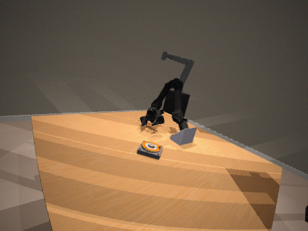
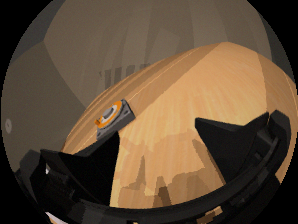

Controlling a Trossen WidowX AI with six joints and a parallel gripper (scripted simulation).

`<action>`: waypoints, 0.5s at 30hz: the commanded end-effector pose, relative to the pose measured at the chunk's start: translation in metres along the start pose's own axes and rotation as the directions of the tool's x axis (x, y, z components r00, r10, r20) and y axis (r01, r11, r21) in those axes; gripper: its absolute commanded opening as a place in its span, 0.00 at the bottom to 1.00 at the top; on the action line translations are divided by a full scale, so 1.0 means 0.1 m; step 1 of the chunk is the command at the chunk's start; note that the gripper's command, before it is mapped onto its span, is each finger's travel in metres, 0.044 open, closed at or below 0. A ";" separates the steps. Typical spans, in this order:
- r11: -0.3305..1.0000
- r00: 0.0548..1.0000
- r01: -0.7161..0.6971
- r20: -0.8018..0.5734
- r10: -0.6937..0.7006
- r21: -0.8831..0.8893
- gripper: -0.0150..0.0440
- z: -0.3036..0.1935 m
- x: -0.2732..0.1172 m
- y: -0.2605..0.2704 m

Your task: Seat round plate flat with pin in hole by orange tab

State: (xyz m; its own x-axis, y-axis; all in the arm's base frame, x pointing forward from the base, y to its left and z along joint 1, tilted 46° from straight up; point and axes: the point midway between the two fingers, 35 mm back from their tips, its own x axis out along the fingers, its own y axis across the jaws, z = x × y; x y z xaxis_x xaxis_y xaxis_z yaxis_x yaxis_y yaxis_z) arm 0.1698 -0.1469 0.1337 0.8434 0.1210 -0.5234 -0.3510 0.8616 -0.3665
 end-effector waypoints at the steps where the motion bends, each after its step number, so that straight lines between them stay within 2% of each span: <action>1: 1.000 1.000 -0.009 -0.003 0.009 0.007 0.89 0.00 0.01 0.01; 8: 0.925 0.937 -0.281 -0.137 0.322 0.254 0.58 0.03 0.45 0.31; 12: 0.921 0.915 -0.341 -0.159 0.371 0.188 0.40 0.14 0.58 0.40; 15: 0.888 0.874 -0.375 -0.219 0.434 0.266 0.26 0.12 0.68 0.48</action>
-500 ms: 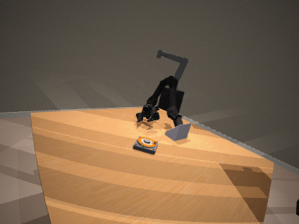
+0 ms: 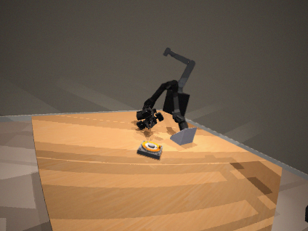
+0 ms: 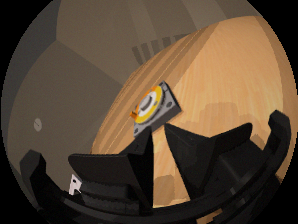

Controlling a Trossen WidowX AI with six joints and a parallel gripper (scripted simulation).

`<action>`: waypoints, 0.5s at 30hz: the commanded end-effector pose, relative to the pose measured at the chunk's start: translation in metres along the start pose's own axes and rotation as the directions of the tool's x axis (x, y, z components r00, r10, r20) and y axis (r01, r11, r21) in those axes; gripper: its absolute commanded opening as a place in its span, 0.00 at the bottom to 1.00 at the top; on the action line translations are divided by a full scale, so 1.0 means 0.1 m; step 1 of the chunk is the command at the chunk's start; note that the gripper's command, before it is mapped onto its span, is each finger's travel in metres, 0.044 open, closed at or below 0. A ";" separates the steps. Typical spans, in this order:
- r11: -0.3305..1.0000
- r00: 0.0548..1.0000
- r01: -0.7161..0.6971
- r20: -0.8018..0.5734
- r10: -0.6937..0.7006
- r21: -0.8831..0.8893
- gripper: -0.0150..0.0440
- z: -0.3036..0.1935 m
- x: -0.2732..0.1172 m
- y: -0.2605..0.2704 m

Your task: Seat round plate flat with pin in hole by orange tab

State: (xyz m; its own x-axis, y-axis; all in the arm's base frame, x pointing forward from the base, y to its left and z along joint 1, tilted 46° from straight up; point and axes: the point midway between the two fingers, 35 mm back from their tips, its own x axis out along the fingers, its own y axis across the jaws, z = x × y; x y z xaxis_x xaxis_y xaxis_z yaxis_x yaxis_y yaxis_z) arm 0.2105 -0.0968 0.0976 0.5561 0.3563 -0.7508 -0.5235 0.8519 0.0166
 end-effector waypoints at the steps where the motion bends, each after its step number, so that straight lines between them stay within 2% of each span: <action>1: 0.996 0.995 -0.058 -0.082 0.063 0.064 0.25 0.00 0.14 0.03; 3: 0.993 0.990 -0.074 -0.116 0.084 0.089 0.25 0.00 0.19 0.04; 9: 0.961 0.885 -0.091 -0.422 0.197 0.260 0.25 -0.02 0.62 0.19; 10: 0.961 0.880 -0.088 -0.431 0.199 0.264 0.25 -0.02 0.63 0.20; 15: 0.947 0.738 0.054 -0.651 0.177 0.318 0.25 -0.03 0.91 0.32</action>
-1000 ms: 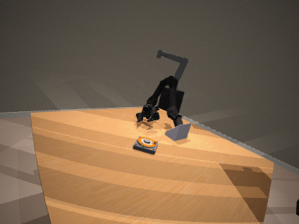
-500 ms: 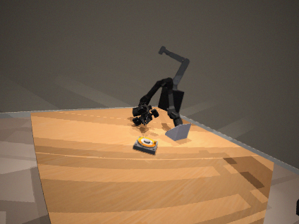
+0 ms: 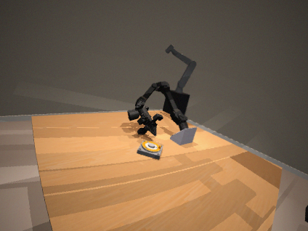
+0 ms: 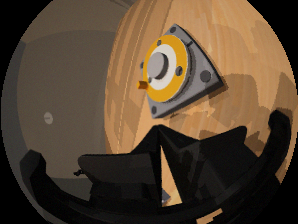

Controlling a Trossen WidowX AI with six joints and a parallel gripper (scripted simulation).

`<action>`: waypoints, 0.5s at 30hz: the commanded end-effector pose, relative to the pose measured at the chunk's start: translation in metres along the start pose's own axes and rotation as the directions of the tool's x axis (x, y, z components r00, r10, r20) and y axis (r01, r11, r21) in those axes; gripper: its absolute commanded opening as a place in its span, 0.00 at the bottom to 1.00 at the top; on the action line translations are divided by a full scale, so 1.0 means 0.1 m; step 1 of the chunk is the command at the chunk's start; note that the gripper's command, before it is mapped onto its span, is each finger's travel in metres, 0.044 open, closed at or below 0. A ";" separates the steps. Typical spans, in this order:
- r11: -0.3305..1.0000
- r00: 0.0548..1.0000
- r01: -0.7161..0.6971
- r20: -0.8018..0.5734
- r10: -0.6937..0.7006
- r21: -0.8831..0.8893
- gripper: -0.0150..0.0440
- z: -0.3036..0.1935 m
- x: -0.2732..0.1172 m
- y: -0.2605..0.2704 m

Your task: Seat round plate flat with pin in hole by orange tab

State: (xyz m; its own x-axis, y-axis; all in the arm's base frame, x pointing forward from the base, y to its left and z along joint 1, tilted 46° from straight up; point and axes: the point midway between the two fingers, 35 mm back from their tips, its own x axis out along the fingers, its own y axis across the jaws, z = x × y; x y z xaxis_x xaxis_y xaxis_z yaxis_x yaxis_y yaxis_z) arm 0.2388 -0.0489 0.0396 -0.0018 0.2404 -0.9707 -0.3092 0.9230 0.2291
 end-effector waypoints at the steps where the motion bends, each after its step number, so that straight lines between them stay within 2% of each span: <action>1: 0.994 0.983 0.088 -0.171 -0.074 0.072 0.25 0.09 0.19 0.08; 5: 0.976 0.946 0.197 -0.279 -0.164 0.094 0.25 0.16 0.33 0.17; 9: 0.914 0.854 0.399 -0.393 -0.342 0.071 0.25 0.28 0.54 0.34; 12: 0.867 0.802 0.495 -0.413 -0.430 0.059 0.25 0.35 0.62 0.41; 15: 0.743 0.696 0.667 -0.402 -0.595 0.057 0.25 0.50 0.73 0.54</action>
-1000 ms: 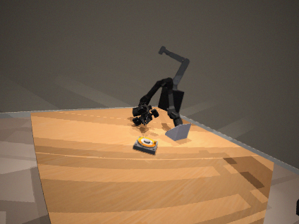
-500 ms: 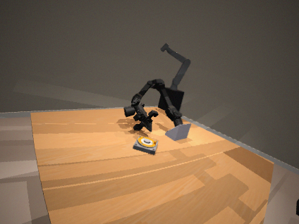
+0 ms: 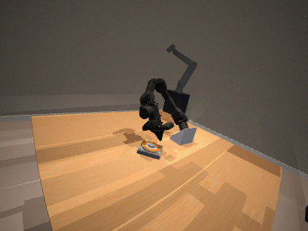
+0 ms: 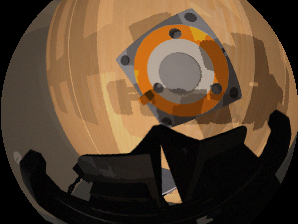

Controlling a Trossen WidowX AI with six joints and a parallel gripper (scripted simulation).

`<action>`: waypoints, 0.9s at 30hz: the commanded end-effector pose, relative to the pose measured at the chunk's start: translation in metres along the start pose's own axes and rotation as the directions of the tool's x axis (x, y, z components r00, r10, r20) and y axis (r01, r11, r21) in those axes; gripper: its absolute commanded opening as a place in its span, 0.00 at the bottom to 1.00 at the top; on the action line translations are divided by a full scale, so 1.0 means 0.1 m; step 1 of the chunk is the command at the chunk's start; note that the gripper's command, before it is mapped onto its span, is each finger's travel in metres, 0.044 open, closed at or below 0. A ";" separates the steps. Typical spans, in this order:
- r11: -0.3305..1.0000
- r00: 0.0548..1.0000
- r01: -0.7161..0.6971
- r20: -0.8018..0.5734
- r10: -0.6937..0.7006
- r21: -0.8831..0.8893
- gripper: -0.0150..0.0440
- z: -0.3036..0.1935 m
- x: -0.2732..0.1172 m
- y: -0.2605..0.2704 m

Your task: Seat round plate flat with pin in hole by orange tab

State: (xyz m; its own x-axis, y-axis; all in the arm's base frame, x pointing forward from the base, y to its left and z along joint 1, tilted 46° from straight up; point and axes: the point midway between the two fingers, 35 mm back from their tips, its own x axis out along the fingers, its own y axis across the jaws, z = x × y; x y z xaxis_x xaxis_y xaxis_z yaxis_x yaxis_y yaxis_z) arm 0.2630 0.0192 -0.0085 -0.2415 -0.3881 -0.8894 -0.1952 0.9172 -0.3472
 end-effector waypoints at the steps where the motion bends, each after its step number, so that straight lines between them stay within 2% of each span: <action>1: 0.978 0.980 0.193 0.035 -0.197 0.083 0.25 0.15 -0.03 0.22; 3: 0.939 0.941 0.309 0.092 -0.325 0.153 0.25 0.24 -0.08 0.38; 7: 0.905 0.903 0.373 0.142 -0.405 0.206 0.25 0.30 -0.12 0.51; 13: 0.902 0.900 0.378 0.147 -0.411 0.211 0.25 0.31 -0.11 0.52; 22: 0.901 0.899 0.379 0.147 -0.412 0.211 0.25 0.37 0.28 0.34; 27: 0.901 0.899 0.379 0.147 -0.413 0.211 0.25 0.37 0.31 0.32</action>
State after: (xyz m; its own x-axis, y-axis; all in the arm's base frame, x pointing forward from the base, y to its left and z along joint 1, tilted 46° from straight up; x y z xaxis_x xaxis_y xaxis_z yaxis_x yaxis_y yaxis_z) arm 0.2855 0.0414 -0.0557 0.0005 -0.7109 -0.7033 -0.0566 0.7022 -0.7097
